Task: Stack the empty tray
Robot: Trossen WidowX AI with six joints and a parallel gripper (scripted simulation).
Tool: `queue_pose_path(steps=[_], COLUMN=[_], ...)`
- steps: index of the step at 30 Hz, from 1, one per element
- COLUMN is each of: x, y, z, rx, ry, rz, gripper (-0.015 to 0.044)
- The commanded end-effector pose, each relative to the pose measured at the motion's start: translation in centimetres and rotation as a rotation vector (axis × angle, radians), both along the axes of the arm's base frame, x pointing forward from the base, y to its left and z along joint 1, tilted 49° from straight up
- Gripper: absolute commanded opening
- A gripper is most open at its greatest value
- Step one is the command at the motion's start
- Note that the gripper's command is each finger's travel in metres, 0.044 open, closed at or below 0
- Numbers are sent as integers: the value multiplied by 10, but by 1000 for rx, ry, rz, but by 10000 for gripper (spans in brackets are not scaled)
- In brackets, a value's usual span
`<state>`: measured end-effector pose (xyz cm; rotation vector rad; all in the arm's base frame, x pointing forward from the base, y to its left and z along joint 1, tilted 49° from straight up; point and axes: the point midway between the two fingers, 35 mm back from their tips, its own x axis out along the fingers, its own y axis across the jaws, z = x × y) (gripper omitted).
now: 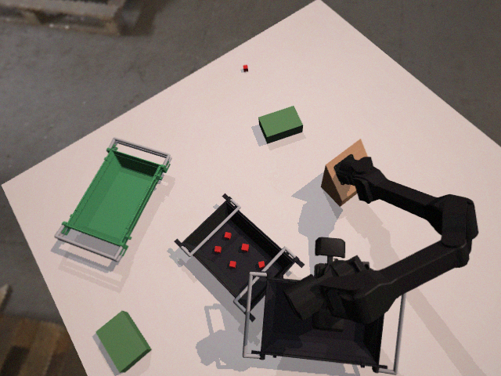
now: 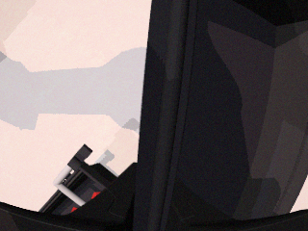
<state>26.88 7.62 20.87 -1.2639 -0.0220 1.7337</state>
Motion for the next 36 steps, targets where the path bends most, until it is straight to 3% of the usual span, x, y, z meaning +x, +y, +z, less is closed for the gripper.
queue_pose_path(steps=[1, 36], x=[13, 60], y=[-16, -125], z=[-4, -88], rx=[-4, 36], ry=[23, 334], rz=[-57, -349], gripper=[0, 0])
